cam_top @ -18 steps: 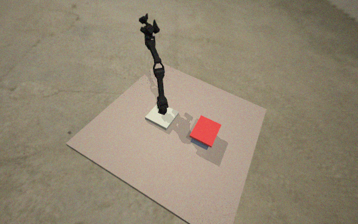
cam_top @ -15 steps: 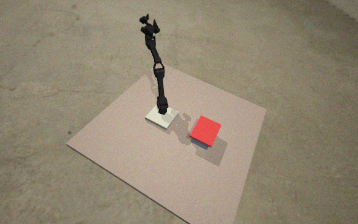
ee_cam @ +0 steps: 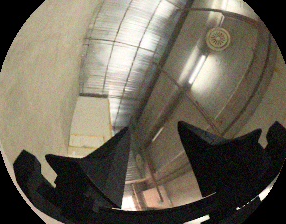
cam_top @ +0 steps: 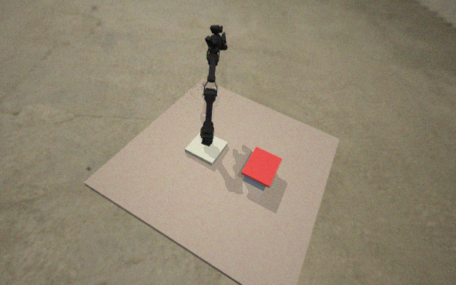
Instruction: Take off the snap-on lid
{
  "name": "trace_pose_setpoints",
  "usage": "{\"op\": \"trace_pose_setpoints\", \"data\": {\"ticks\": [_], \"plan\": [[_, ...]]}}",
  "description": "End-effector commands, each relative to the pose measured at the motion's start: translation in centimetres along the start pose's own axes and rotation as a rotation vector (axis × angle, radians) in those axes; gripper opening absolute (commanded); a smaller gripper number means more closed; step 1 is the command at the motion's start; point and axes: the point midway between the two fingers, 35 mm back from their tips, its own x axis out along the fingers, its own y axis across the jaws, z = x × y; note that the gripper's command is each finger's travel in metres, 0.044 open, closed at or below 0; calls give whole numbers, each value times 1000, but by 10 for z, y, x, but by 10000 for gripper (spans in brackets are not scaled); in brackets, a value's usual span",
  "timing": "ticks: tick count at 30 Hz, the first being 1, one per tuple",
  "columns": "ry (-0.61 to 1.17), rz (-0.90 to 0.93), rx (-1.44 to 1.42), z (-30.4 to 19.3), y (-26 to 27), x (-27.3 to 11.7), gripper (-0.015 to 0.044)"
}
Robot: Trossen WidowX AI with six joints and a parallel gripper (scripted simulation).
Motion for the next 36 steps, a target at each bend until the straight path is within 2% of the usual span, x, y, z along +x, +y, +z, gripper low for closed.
{"op": "trace_pose_setpoints", "data": {"ticks": [1, 4, 7, 12, 15, 22, 25, 32, 34, 36], "plan": [[53, 39, 92, -43, 16, -3, 235], [85, 70, 147, -64, 30, -5, 235], [157, 127, 261, -108, 57, -12, 235], [315, 204, 475, -183, 101, -40, 235], [361, 222, 540, -203, 110, -53, 235], [631, 253, 865, -288, 151, -127, 235], [697, 243, 940, -304, 158, -146, 235], [1033, 111, 1288, -363, 186, -243, 235], [1069, 89, 1321, -368, 189, -254, 235], [1168, 18, 1411, -381, 196, -284, 235]]}}
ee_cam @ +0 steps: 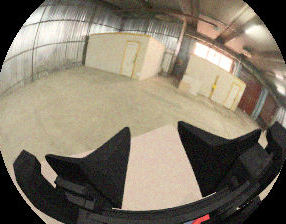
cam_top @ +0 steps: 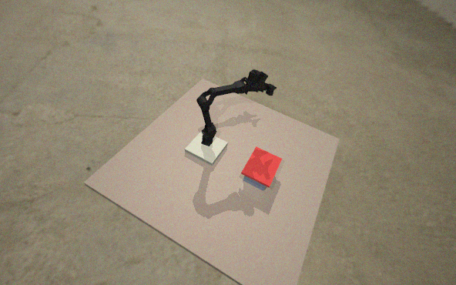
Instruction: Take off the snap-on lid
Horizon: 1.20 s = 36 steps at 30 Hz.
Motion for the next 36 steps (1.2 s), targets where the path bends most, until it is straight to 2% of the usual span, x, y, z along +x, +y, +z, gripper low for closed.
{"op": "trace_pose_setpoints", "data": {"ticks": [1, 6, 9, 14, 20, 26, 30, 36], "plan": [[66, -75, 200, -31, -35, -14, 235], [169, -247, 569, -96, -89, -41, 235], [189, -305, 683, -115, -103, -52, 235], [216, -527, 1085, -178, -139, -98, 235], [174, -752, 1459, -233, -158, -146, 235], [-10, -1086, 1978, -301, -159, -217, 235], [-79, -1165, 2097, -315, -155, -233, 235], [-68, -1167, 2090, -315, -156, -232, 235]]}}
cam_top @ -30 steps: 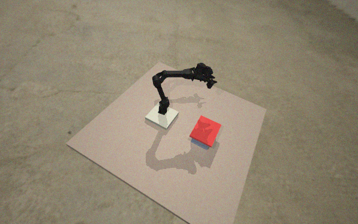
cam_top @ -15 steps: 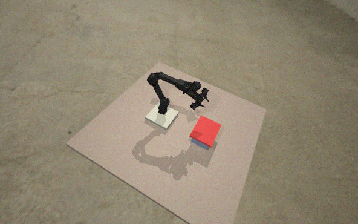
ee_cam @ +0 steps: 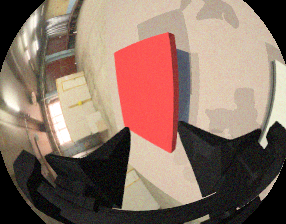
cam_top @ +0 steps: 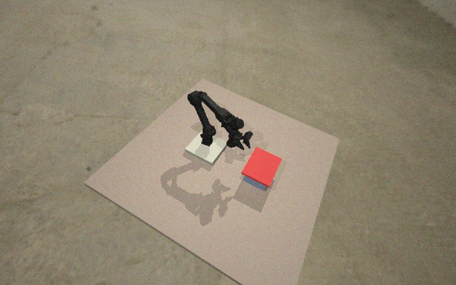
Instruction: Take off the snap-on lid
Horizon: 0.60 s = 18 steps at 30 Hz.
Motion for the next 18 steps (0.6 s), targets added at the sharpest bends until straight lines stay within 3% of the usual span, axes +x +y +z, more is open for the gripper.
{"op": "trace_pose_setpoints", "data": {"ticks": [1, 9, 18], "plan": [[0, -1, -2, 0, 2, -1, 235], [2, 9, 18, -1, -36, 28, 235], [2, 10, 18, 0, -36, 36, 235]]}}
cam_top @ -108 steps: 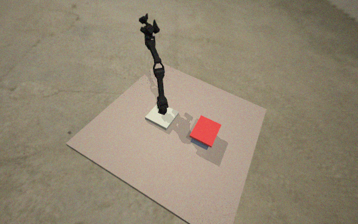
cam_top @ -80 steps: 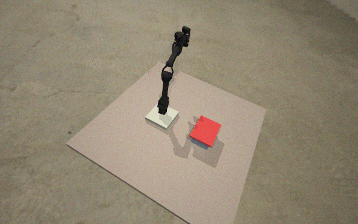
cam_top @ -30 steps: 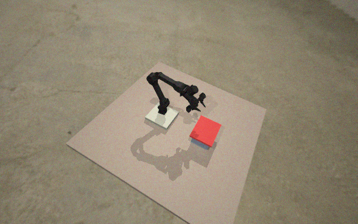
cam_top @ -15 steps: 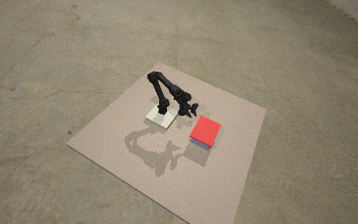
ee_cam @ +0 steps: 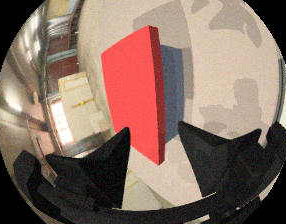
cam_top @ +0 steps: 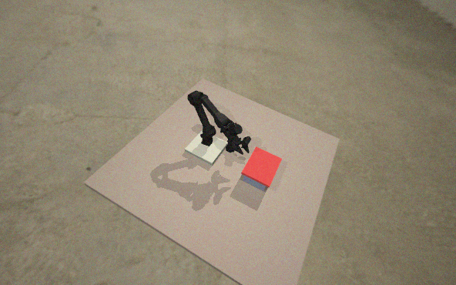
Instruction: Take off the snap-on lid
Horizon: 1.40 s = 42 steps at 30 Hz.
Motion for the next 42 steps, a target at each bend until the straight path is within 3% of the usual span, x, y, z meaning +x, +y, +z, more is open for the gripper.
{"op": "trace_pose_setpoints", "data": {"ticks": [1, 42], "plan": [[2, -10, 8, 0, -2, 7, 235], [2, -6, 9, -1, -3, 68, 222]]}}
